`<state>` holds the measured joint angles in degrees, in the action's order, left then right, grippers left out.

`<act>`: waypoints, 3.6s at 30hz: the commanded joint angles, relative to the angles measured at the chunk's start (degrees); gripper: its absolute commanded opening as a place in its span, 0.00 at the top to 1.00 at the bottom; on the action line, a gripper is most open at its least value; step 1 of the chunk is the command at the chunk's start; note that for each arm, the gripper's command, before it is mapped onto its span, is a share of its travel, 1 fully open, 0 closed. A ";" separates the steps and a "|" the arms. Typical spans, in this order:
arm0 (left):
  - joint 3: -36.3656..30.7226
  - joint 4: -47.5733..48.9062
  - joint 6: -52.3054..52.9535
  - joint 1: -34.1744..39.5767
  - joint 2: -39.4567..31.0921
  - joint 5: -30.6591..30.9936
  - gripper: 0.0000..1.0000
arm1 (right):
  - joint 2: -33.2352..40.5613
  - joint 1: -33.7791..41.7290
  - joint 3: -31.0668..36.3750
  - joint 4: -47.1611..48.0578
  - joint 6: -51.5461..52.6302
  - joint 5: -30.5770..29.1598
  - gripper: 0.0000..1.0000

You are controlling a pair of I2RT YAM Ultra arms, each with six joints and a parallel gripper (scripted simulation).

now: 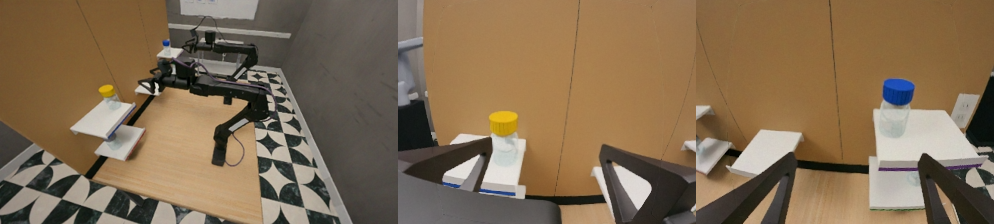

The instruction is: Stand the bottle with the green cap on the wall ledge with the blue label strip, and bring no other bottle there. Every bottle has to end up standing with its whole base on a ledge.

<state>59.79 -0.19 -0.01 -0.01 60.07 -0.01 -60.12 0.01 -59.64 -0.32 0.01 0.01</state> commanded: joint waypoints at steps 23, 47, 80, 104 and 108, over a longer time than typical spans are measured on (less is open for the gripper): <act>1.71 -7.64 1.02 -1.04 -1.02 1.95 0.00 | 1.44 -1.20 -1.91 -7.06 -0.98 0.98 0.00; 30.63 -45.60 8.87 -17.53 5.35 10.56 0.00 | 1.88 -14.95 -21.03 -29.01 -4.15 5.77 0.00; 8.98 -26.96 12.84 -25.27 -1.30 17.60 0.00 | 9.80 -25.72 5.48 -6.41 -6.20 15.26 0.00; -18.11 -4.77 14.61 -36.43 -0.52 23.92 0.00 | 7.37 -35.88 26.77 12.59 -6.29 21.54 0.00; -18.12 -4.60 14.56 -36.43 -0.42 23.94 0.00 | 7.32 -35.89 26.78 12.67 -6.27 21.56 0.00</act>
<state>41.56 -6.92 14.37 -35.90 59.88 23.07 -52.90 -35.31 -32.47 11.14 -5.98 20.93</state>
